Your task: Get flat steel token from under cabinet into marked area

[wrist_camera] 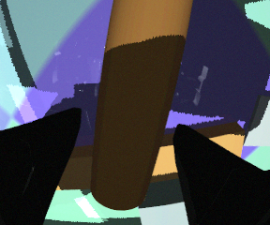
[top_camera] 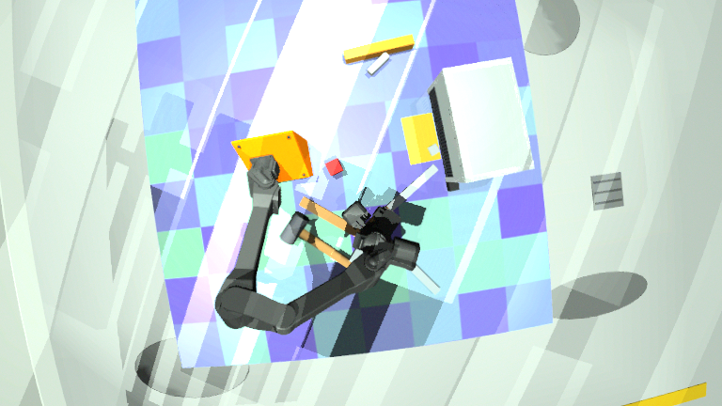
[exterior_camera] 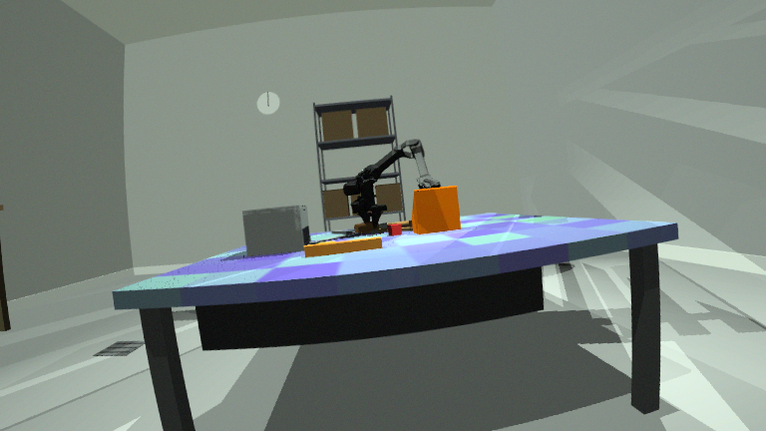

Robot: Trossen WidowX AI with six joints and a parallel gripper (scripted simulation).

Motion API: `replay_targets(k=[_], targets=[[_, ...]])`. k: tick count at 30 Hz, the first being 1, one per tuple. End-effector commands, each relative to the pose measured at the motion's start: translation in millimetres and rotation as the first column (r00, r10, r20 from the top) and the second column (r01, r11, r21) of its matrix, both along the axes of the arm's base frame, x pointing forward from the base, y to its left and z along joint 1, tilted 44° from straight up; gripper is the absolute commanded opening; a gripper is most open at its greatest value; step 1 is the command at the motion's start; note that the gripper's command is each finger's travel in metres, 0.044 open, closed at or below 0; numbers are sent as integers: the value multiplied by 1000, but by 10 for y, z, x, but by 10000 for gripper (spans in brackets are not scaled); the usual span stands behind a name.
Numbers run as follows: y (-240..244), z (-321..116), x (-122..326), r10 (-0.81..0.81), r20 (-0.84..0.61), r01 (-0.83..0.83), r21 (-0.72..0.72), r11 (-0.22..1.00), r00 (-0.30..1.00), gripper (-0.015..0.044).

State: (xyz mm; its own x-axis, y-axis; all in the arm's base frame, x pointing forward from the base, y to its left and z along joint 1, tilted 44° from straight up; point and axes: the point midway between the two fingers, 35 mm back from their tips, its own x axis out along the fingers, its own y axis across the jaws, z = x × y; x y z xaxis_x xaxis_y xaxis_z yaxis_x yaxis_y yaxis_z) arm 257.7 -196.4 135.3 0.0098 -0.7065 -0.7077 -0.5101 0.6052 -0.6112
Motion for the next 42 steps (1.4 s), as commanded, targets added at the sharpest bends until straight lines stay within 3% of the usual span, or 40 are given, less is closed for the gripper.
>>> replay_targets(k=[1, 12, 16, 25, 29, 42], targets=[[9, 9, 0, 5, 5, -5, 5, 1000, 1000, 270], [-9, -10, -3, 6, 4, -6, 5, 1000, 1000, 270], [-8, 12, -8, 0, 6, 0, 0, 1000, 1000, 165], [-8, 12, -8, 0, 6, 0, 0, 1000, 1000, 105], [-8, 12, -8, 0, 6, 0, 0, 1000, 1000, 0], [-38, -30, -10, 4, 6, -4, 5, 1000, 1000, 0]])
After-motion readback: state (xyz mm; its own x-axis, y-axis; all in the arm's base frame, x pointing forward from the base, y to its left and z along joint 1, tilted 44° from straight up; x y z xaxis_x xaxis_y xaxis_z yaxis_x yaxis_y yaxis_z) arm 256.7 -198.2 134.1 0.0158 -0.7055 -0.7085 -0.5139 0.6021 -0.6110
